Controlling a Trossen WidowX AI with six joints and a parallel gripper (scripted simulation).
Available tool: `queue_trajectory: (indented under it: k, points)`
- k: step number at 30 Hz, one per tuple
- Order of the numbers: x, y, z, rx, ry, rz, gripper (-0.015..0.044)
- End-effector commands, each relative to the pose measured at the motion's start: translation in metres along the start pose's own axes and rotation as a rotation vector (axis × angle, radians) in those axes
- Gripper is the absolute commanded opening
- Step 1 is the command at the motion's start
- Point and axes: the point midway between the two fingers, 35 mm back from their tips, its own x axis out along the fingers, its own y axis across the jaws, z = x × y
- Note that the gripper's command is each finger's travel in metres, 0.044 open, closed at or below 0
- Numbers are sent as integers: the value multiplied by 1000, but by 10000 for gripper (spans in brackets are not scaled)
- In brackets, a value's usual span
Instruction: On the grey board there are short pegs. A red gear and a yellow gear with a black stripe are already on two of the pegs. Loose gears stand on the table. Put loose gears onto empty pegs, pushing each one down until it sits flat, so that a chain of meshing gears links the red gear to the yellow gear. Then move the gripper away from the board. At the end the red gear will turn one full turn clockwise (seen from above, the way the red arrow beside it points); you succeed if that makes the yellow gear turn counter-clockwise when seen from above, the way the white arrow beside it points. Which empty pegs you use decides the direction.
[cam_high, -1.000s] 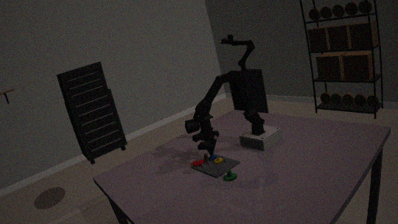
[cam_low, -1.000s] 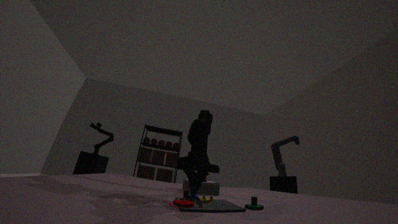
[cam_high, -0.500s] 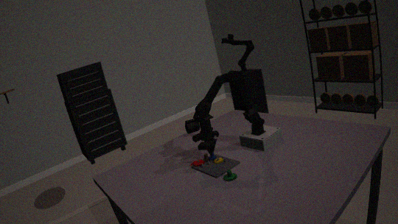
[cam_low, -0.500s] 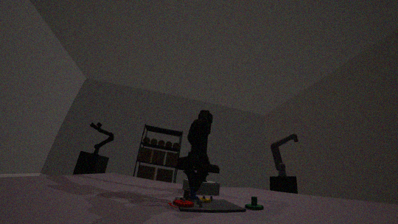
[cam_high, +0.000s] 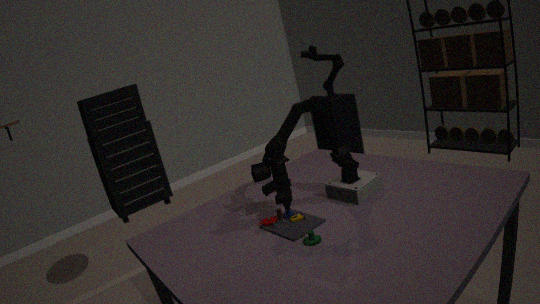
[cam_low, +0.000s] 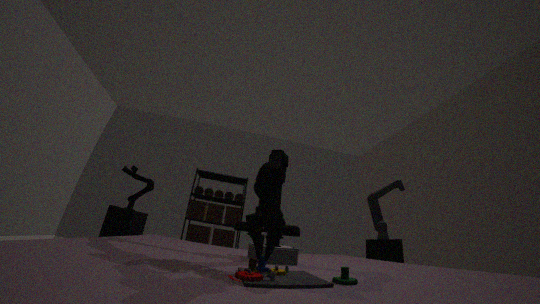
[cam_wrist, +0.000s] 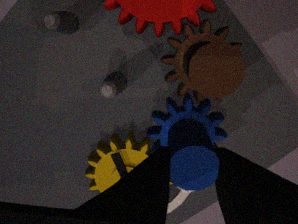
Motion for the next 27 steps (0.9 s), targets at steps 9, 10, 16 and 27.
queue_trajectory:
  k: [9,10,16,27]
  points:
    - [3,1,-1,173,1,1,0]
    - [3,1,-1,200,1,1,0]
    - [4,0,-1,365,1,1,0]
    - [3,0,0,374,1,1,140]
